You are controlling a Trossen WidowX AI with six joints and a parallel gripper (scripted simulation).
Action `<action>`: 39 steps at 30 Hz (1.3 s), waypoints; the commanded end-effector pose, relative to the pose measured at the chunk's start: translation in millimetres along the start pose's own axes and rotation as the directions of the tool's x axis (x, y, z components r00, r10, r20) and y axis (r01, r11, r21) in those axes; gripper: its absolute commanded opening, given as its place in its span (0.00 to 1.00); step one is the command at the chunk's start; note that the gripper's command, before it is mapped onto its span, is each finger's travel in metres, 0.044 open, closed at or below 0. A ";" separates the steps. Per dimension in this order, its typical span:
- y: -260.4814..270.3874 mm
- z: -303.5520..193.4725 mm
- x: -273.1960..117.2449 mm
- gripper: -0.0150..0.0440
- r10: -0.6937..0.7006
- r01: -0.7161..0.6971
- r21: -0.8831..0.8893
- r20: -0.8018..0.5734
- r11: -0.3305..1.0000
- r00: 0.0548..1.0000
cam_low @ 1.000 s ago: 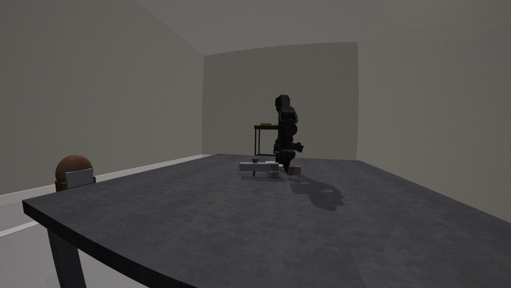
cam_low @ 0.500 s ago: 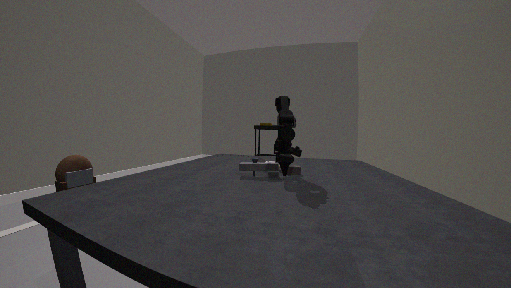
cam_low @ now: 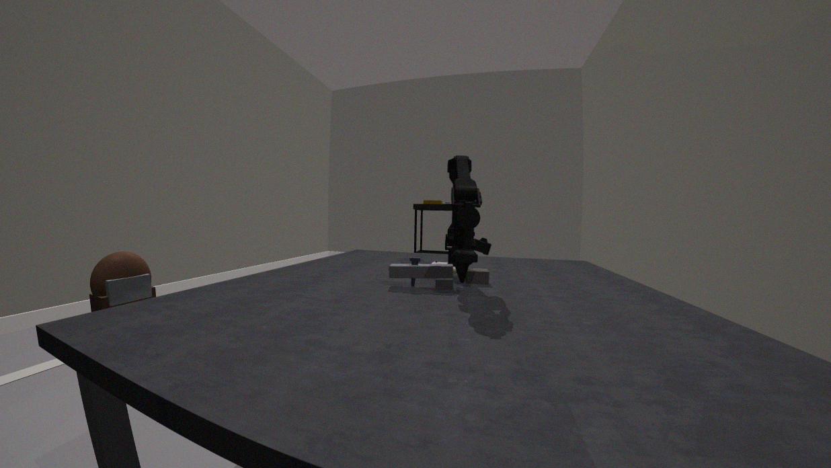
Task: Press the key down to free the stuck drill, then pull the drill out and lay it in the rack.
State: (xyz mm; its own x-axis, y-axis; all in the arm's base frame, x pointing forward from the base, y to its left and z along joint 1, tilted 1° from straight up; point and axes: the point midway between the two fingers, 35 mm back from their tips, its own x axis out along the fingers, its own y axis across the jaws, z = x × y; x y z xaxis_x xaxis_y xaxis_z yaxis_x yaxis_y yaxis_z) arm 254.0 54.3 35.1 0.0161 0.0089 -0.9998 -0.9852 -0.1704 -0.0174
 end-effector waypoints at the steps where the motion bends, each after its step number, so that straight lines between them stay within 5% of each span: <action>1: 0.2 0.2 -0.2 0.27 0.001 -0.001 0.000 0.000 1.000 1.000; 39: 0.6 40.0 -1.4 0.30 0.002 -0.002 -0.004 0.001 1.000 1.000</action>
State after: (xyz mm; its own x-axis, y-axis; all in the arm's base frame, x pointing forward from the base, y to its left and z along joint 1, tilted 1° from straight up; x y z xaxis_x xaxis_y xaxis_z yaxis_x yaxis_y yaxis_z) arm 246.3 94.9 36.7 0.0135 0.0101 -0.9999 -0.9844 -0.1752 -0.0150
